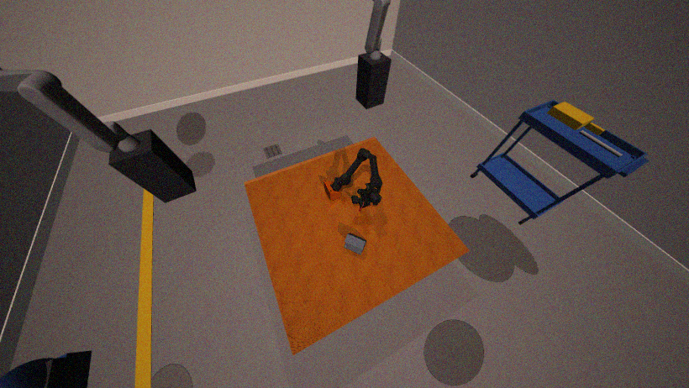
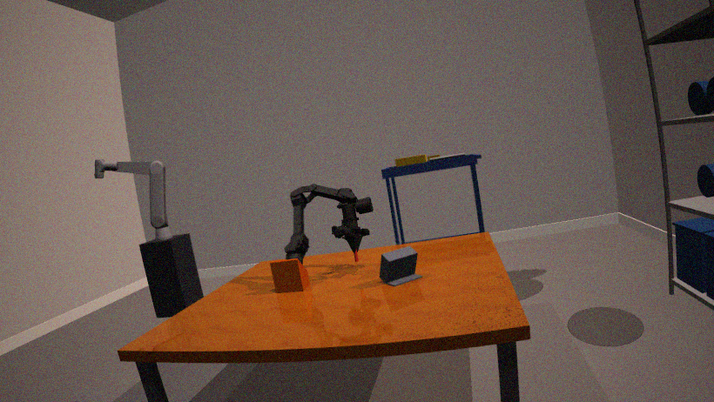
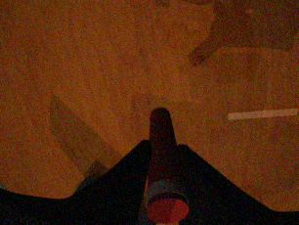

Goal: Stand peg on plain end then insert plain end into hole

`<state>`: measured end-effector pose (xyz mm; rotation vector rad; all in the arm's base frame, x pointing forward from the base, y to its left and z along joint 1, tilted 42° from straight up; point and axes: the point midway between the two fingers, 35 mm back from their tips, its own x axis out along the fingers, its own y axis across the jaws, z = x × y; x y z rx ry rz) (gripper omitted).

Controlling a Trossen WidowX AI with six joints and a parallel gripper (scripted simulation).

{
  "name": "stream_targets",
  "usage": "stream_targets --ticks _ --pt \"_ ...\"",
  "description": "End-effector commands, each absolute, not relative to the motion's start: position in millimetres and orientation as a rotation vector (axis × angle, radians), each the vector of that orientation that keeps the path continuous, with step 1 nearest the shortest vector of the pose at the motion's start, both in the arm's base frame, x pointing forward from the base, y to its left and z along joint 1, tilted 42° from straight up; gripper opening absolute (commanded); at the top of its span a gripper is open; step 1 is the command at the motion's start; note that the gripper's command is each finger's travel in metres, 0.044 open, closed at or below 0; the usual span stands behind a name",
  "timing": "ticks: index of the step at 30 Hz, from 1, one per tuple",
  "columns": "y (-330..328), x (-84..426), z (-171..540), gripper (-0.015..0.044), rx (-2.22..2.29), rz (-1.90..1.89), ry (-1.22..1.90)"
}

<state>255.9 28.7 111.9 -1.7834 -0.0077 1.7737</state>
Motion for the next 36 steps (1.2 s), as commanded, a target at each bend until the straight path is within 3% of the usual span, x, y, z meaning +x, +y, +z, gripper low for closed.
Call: stream_targets --ticks 1,36 --pt "26 258 108 0.0 -1.823 1.774 0.02" --pt "10 297 89 0.0 -2.226 1.663 0.267"
